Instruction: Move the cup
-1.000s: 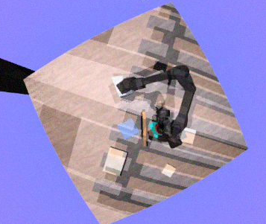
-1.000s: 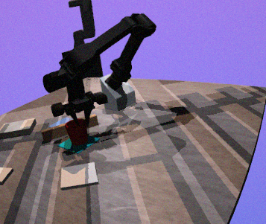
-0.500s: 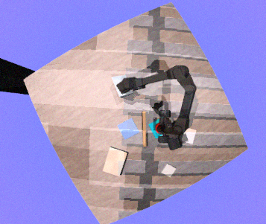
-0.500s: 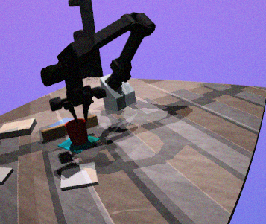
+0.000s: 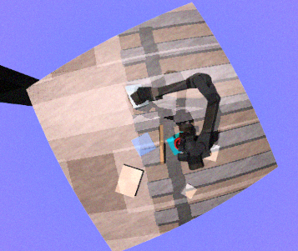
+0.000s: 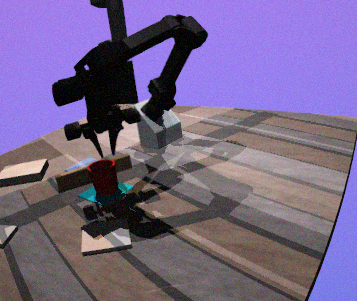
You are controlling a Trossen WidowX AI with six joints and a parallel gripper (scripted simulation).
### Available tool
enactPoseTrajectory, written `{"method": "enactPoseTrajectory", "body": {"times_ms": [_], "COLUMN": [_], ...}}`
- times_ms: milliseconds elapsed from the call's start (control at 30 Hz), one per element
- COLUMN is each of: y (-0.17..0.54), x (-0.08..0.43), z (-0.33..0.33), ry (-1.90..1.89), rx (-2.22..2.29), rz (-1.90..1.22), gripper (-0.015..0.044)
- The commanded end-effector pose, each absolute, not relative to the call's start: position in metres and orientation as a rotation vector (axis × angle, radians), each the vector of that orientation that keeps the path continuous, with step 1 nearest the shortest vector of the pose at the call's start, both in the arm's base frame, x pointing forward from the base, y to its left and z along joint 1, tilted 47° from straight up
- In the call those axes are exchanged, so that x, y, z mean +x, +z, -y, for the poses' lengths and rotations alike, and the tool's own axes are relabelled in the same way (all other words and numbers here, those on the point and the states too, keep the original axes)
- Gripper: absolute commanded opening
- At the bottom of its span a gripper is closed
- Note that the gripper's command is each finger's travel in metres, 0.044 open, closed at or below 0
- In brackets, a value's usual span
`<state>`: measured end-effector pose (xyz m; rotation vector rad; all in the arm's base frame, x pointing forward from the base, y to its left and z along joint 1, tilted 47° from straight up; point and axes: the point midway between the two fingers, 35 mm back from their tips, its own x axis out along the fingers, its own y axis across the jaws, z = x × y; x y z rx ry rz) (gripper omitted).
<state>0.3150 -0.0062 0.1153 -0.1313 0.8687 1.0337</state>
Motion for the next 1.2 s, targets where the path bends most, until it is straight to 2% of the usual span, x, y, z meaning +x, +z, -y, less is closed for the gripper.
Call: {"method": "enactPoseTrajectory", "body": {"times_ms": [0,367,1167], "y": [0.115,0.119,0.159], "x": [0.315,0.314,0.305], "z": [0.006,0.011,0.048], "ry": [1.034,1.033,1.027], "rx": [-0.131,-0.133,-0.136], "rz": [-0.869,-0.869,-0.864], "gripper": [0.0154,0.0440,0.0440]}}
